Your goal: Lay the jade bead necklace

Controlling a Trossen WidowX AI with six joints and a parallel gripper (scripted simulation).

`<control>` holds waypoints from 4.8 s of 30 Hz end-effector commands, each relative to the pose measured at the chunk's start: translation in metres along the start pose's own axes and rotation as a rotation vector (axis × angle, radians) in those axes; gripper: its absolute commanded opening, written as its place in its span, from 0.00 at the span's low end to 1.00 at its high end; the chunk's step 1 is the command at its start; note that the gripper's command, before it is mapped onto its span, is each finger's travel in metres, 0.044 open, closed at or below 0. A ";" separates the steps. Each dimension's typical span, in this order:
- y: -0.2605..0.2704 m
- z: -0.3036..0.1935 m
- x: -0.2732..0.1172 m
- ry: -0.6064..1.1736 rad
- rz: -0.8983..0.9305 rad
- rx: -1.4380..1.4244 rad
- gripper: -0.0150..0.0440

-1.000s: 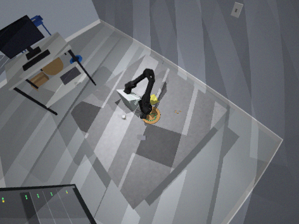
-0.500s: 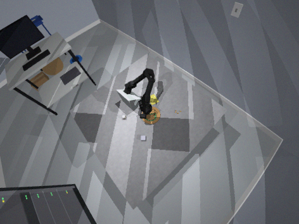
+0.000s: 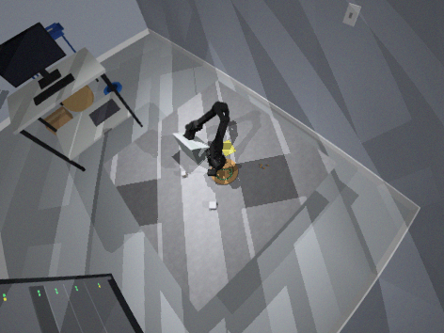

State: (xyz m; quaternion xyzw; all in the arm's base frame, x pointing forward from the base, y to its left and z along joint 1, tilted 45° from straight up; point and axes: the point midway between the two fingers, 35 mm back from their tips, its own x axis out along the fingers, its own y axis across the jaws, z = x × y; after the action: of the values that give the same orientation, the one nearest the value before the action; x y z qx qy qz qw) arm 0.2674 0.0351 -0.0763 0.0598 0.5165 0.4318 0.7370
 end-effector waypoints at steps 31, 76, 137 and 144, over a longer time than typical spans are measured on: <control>-0.003 0.011 -0.027 -0.008 0.000 -0.021 0.46; -0.006 0.013 0.005 -0.001 -0.007 -0.031 0.25; 0.004 0.003 0.004 -0.003 -0.007 -0.029 0.65; 0.006 0.002 0.000 -0.003 -0.001 -0.021 0.97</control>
State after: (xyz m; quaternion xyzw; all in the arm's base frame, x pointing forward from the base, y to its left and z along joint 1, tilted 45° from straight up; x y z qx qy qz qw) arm 0.2672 0.0413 -0.0749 0.0512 0.5114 0.4360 0.7388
